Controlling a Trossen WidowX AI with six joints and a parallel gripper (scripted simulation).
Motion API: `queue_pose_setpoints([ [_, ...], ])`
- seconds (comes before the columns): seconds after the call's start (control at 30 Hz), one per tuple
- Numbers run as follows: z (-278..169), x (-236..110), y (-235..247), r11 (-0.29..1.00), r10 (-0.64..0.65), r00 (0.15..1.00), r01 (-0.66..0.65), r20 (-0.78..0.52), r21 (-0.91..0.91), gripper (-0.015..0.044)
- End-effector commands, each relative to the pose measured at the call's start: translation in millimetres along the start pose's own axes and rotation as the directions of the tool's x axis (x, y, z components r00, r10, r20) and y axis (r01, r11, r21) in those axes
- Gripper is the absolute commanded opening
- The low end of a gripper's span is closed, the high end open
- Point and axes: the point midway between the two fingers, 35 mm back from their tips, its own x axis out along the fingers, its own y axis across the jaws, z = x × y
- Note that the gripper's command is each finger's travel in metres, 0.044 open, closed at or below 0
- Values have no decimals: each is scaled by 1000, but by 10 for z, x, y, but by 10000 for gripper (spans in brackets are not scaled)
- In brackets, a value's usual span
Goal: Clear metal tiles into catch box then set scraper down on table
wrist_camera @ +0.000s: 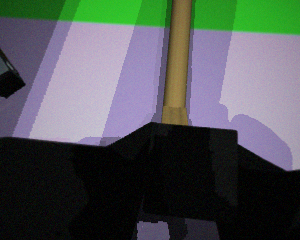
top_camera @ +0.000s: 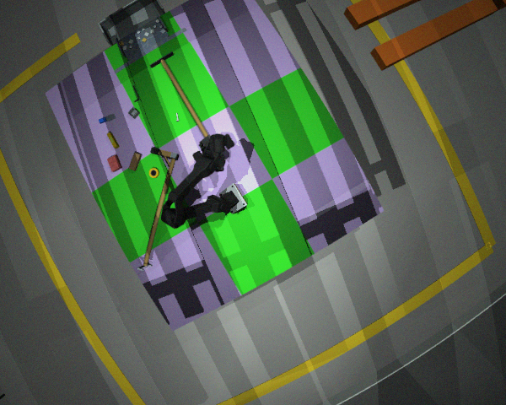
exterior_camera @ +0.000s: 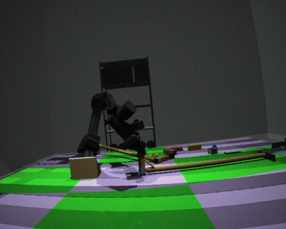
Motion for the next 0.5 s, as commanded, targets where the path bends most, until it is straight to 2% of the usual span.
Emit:
queue_pose_setpoints([
  [0.0,73,12,-22,1000,-4,1000,4,6,-2,0],
  [0.47,254,120,-66,1000,-8,1000,8,3,-2,0],
])
